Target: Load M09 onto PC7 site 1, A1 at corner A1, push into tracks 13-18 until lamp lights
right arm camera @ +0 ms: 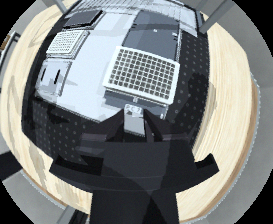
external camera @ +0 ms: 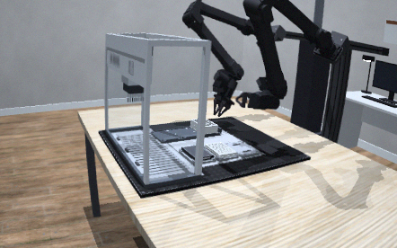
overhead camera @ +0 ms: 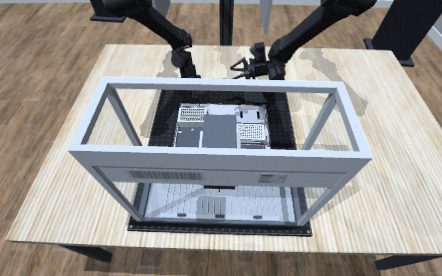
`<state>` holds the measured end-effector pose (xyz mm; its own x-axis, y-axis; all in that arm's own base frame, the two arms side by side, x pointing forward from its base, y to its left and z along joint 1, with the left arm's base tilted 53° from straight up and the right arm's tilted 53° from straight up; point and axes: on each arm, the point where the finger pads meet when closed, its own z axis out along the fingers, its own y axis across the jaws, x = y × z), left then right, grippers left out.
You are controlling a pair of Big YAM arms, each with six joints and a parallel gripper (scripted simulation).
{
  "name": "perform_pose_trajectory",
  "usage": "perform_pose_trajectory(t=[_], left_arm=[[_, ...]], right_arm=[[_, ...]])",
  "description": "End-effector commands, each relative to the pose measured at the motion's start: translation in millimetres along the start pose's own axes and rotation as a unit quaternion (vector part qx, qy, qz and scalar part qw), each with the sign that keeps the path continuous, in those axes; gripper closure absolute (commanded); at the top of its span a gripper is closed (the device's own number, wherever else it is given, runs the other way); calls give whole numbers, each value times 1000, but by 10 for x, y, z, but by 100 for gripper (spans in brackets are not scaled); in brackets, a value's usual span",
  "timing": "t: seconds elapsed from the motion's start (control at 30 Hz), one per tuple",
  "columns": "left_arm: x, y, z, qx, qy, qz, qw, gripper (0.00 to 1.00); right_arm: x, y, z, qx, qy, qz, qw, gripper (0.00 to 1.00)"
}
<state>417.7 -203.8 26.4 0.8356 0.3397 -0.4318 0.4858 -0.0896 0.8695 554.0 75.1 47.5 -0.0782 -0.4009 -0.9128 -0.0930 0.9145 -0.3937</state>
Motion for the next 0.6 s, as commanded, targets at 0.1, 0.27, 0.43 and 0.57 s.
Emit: perform_pose_trajectory(t=[0.1,0.27,0.43,0.57], left_arm=[[-123,-189,-101,5,23,-28,999,0],[-68,-401,-143,15,37,-60,997,0],[-66,-426,-149,16,38,-63,997,0],[-113,-390,-111,16,32,-57,998,0]], right_arm=[[10,165,74,-29,46,-131,990,78],[158,214,114,-53,105,-213,970,78],[299,108,137,-68,157,-278,945,78],[366,4,141,-72,181,-306,932,78]])
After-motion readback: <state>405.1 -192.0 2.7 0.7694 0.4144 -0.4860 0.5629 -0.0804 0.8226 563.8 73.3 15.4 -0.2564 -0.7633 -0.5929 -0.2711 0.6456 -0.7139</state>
